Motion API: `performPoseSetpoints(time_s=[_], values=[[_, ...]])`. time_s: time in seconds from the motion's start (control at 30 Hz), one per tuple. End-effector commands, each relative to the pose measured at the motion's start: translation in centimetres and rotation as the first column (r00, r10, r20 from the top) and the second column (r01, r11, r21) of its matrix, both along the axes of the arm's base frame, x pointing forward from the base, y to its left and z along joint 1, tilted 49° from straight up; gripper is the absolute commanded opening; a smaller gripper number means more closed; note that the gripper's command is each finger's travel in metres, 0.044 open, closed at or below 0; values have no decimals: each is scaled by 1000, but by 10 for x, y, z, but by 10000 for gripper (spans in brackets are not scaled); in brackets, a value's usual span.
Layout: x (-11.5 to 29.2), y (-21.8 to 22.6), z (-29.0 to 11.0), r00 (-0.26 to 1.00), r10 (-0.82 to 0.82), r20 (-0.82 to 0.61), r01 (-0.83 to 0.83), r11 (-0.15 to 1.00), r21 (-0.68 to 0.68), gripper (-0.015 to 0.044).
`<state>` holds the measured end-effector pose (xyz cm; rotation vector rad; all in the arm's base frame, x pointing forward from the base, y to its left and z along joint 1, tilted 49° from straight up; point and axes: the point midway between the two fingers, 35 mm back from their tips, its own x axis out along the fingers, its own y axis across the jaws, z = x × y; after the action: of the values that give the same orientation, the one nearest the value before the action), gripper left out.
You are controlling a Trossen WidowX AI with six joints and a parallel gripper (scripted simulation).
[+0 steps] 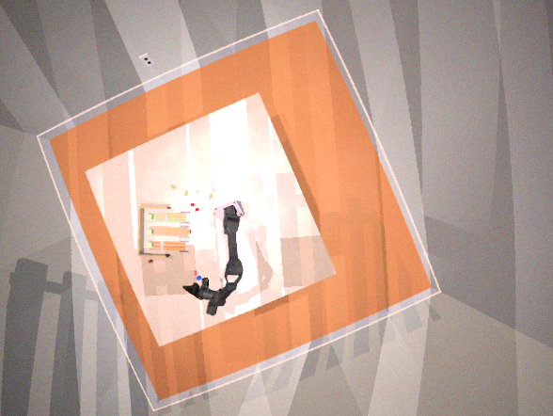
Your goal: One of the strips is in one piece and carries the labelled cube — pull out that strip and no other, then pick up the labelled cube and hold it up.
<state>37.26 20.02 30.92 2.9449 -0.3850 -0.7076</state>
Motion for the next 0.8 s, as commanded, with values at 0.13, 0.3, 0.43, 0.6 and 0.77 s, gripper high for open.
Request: performPoseSetpoints(time_s=[0.13, 0.3, 0.43, 0.6, 0.77], values=[[31, -34, -49, 985, -165, -49, 171, 910, 378, 400], [56, -87, -109, 905, -369, -212, 390, 521, 759, 400], [62, -125, -145, 810, -451, -376, 476, 131, 870, 400], [57, -168, -180, 680, -448, -580, 472, -339, 814, 400], [38, -208, -211, 558, -352, -752, 372, -704, 605, 400]])
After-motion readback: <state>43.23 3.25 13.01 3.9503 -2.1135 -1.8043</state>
